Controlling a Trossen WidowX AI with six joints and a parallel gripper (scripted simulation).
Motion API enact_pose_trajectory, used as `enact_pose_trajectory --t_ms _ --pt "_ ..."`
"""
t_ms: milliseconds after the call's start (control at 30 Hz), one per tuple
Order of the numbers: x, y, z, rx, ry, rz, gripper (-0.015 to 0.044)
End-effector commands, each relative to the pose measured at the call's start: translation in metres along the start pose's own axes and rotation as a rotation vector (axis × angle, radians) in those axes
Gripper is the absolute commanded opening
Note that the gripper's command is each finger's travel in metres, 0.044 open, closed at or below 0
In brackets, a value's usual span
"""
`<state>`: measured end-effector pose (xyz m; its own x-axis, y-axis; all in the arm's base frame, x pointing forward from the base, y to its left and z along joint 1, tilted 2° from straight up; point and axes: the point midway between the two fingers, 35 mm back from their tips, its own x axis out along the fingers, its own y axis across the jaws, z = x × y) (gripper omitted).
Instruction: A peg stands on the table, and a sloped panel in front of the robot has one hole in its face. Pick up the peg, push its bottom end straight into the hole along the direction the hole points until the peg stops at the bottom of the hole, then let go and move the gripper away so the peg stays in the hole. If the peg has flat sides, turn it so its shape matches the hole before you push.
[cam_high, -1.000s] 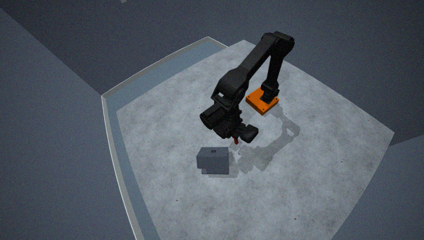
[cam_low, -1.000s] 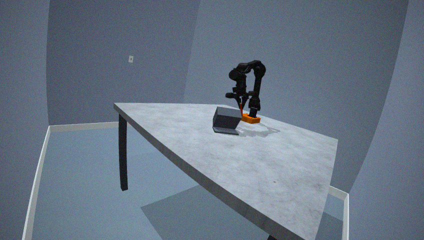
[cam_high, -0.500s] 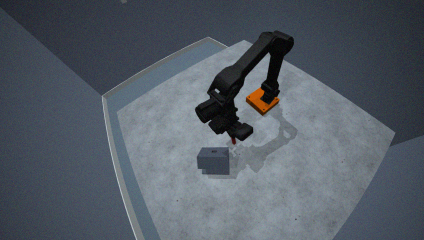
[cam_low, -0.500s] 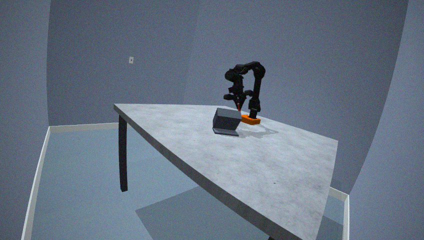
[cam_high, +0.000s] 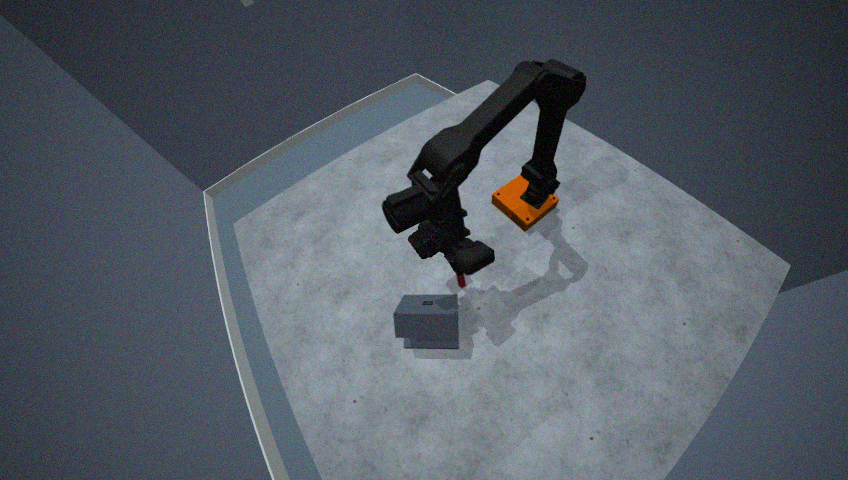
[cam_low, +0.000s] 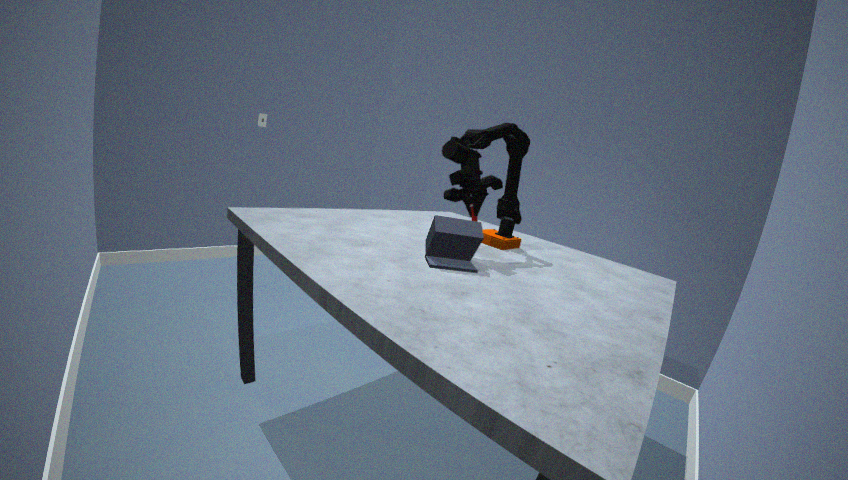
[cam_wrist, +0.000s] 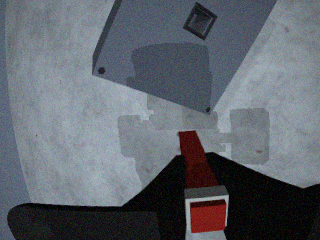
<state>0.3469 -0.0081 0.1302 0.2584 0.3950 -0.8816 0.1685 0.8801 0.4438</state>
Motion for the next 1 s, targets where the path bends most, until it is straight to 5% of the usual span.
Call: enact_pose_trajectory --t_ms 0,967 --pt "0.000 -0.003 0.000 0.036 -0.007 0.021 0.0000" --pt "-0.019 -0.027 0.013 0.249 -0.108 0.161 0.0000"
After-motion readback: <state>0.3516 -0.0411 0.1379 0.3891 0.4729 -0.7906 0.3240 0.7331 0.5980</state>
